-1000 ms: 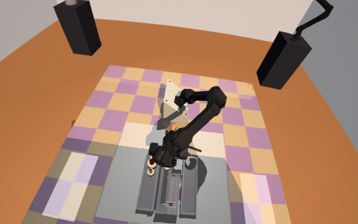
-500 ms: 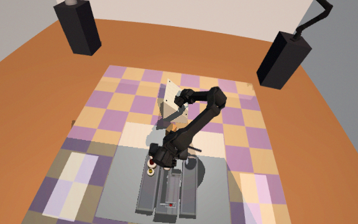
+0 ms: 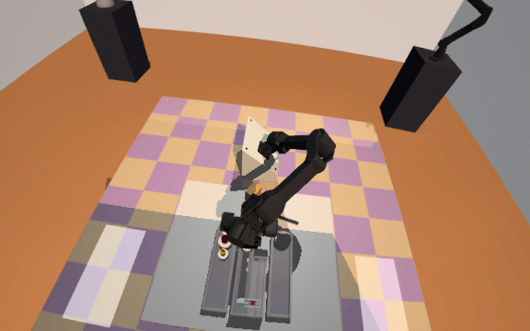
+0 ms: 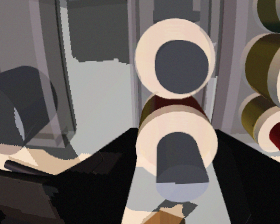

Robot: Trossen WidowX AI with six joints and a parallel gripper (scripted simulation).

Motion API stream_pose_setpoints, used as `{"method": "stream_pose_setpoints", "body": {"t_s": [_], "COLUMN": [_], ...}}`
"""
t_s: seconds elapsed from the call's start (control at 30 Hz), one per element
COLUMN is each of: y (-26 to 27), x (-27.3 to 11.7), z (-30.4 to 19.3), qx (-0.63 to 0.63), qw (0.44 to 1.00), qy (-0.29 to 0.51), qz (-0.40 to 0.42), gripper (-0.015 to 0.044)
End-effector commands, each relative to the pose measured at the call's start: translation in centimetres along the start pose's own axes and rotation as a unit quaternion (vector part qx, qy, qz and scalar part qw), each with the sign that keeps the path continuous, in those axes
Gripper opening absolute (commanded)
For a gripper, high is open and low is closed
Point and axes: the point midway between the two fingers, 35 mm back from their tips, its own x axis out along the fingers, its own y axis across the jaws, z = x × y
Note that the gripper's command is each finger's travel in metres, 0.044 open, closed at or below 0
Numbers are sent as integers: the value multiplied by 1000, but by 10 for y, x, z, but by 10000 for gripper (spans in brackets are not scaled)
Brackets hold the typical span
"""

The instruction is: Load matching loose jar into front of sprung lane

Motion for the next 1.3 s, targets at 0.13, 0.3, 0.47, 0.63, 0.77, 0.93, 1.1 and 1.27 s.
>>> {"method": "stream_pose_setpoints", "body": {"t_s": [0.13,0.3,0.47,0.63,0.77,0.93,1.1,1.27], "y": [2,2,2,2,2,2,2,2], "x": [2,4,5,7,8,9,11,12], "z": [5,4,4,4,4,4,3,3], "qx": [-4,-4,-4,-4,-4,-4,-4,-4], "qw": [1000,1000,1000,1000,1000,1000,1000,1000], "qy": [-9,-9,-9,-9,-9,-9,-9,-9], "qz": [4,4,4,4,4,4,4,4], "gripper": [0,0,0,0,0,0,0,0]}}
